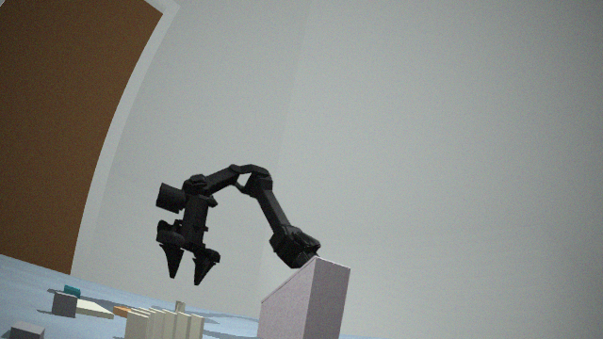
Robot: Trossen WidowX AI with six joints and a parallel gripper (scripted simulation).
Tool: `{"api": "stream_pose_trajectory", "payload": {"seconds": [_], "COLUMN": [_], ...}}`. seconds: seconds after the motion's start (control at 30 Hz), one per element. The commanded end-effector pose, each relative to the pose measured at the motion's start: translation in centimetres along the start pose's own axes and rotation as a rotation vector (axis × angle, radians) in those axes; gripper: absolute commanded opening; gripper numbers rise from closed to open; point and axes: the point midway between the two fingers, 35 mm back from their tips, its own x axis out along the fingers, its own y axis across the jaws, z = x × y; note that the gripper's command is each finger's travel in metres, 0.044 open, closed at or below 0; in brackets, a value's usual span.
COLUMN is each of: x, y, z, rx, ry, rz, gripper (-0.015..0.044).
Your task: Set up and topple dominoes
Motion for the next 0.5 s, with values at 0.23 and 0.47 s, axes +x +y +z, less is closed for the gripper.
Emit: {"api": "stream_pose_trajectory", "payload": {"seconds": [0.23,0.47], "x": [3.4,6.2], "y": [-0.1,-0.4], "z": [0.5,0.6], "rx": [0.027,0.026], "ry": [-0.022,-0.026], "rz": [-0.019,-0.02], "gripper": [0.044,0.044]}}
